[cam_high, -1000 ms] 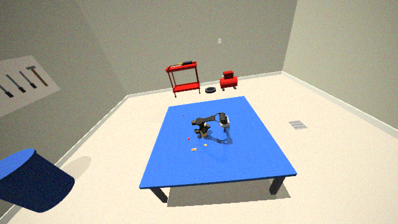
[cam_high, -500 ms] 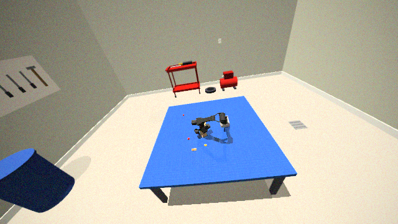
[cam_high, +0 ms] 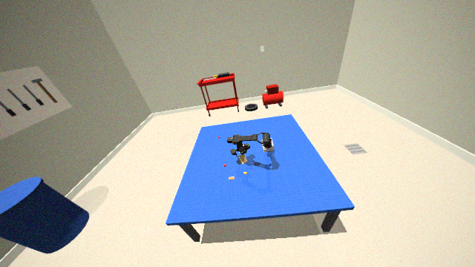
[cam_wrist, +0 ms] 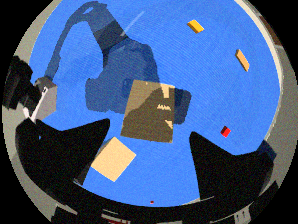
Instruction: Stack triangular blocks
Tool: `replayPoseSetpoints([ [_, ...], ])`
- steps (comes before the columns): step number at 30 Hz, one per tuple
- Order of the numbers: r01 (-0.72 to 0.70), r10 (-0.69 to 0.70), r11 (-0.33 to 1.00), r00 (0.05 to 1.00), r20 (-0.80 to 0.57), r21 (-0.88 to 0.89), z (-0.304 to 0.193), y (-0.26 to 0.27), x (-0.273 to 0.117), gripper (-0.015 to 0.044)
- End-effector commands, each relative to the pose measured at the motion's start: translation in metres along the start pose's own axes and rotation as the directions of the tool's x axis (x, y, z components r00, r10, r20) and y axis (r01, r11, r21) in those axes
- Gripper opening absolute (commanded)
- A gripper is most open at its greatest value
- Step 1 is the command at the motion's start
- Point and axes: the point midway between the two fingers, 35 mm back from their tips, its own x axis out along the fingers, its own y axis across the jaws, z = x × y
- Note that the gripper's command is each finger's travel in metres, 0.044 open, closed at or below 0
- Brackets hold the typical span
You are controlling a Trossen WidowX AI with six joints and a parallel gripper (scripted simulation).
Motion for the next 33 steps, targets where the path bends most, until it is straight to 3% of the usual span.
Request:
replayPoseSetpoints([
  [1, -0.008, 0.009, 1.0, 1.0, 0.022, -0.004, -0.003, 0.001, -0.002, 0.044],
  [10, 0.041, -0.025, 0.998, 0.945, 0.325, -0.042, -0.049, 0.004, -0.031, 0.044],
  [33, 0.034, -0.02, 0.999, 0.936, 0.352, -0.032, -0.041, 0.0, -0.006, 0.044],
])
